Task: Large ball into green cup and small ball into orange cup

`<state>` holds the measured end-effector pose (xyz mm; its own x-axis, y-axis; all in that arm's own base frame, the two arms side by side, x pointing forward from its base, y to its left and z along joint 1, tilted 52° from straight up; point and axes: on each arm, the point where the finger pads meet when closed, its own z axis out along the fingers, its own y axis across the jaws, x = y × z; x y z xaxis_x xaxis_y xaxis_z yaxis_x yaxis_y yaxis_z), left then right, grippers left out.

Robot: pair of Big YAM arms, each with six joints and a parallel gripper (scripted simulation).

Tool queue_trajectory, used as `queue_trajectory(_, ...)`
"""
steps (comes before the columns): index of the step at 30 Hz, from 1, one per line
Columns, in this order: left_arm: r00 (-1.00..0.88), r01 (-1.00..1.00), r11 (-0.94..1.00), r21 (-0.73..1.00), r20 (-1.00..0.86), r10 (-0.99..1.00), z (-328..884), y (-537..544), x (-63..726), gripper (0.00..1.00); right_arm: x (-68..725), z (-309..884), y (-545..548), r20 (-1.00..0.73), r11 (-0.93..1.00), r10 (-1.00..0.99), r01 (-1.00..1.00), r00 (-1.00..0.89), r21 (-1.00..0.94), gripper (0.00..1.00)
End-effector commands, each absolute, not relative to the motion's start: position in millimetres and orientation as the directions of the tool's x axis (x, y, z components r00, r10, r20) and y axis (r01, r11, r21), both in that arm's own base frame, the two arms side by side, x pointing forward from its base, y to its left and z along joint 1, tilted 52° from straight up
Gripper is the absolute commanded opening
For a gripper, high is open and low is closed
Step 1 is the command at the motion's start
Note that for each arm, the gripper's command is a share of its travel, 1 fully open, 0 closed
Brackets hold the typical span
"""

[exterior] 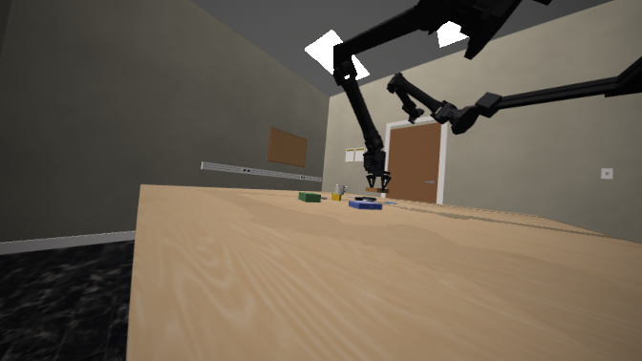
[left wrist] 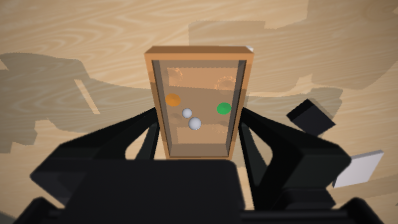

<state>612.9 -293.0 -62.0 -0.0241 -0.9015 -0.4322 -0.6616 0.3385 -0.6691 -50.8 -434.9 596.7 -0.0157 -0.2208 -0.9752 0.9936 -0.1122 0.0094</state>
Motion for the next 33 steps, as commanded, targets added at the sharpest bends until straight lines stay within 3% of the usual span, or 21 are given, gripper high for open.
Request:
queue_trajectory(1, -0.046, -0.66, 0.365, -0.656, -0.45, -0.892, -75, -293, 608, 0.7, -58, 626, -424, -0.964, -0.134, -0.262, 0.991, -0.036, 0.0, 1.0)
queue_trajectory(33, -0.029, -0.67, 0.338, -0.661, -0.431, -0.902, -73, -292, 611, 0.7, -58, 626, -424, -0.964, -0.134, -0.262, 0.991, -0.036, 0.0, 1.0)
